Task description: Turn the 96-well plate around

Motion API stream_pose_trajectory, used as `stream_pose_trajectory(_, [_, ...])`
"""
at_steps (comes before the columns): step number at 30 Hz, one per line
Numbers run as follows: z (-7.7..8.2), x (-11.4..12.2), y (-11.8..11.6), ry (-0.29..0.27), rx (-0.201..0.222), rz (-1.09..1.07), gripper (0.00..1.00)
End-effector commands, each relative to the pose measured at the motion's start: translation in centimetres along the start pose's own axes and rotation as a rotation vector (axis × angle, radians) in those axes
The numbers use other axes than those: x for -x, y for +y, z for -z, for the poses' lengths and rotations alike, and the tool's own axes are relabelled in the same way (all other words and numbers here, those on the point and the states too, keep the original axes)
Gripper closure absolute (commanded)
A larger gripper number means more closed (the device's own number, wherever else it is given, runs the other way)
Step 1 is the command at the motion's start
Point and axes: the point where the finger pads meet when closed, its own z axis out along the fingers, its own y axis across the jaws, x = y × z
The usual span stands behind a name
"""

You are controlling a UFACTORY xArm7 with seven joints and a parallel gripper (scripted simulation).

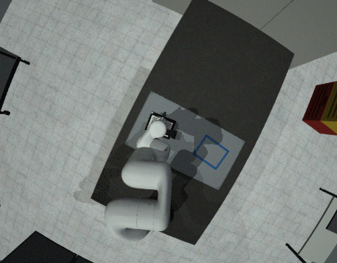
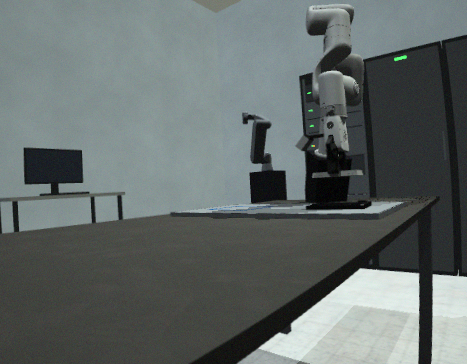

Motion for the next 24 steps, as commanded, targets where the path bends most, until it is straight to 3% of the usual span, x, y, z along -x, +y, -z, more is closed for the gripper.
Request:
stream_pose_trajectory(1, [-0.7,0.0,-0.1,0.000,-0.003,0.000,1.00])
stream_pose_trajectory(24, [-4.0,0.0,-0.1,0.000,-0.002,0.000,1.00])
